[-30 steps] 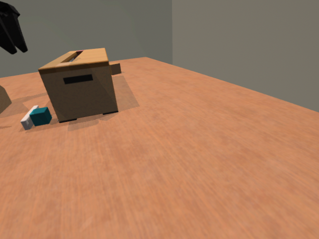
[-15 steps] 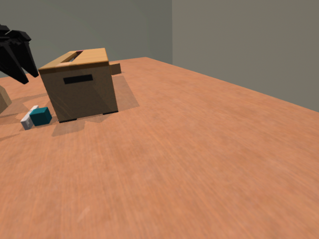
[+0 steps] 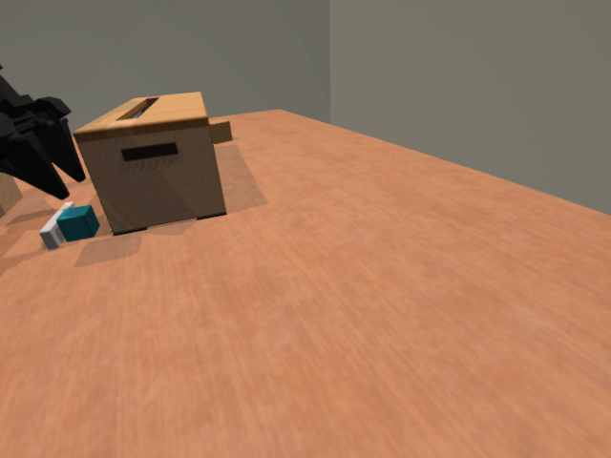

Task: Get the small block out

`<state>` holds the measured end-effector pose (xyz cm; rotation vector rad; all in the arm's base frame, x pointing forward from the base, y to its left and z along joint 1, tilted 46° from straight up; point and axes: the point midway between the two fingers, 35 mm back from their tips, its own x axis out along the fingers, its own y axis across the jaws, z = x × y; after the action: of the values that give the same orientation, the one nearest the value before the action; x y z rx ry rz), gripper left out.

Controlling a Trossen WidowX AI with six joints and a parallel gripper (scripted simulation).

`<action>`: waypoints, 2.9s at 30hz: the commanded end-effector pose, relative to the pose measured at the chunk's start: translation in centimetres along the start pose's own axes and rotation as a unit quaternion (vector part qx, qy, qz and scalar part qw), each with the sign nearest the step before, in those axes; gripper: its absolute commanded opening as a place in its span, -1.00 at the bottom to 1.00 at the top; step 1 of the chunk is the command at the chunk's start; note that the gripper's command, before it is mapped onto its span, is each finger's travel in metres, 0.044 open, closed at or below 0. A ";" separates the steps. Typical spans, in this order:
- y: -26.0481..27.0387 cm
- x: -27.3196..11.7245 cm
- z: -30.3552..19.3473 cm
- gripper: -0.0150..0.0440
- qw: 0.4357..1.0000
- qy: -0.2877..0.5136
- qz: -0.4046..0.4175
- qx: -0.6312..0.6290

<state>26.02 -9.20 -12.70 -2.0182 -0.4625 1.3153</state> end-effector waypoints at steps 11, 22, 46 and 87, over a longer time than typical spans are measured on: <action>-0.1 2.3 1.0 0.47 1.000 -0.001 -0.003 0.003; -0.2 3.9 1.7 0.47 1.000 -0.001 -0.004 0.004; -0.2 3.8 1.7 -0.49 1.000 -0.001 -0.003 0.003; -3.2 -11.2 -1.7 -0.49 0.979 0.039 0.086 0.181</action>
<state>23.63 -14.08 -3.60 -1.8501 -0.0627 1.3129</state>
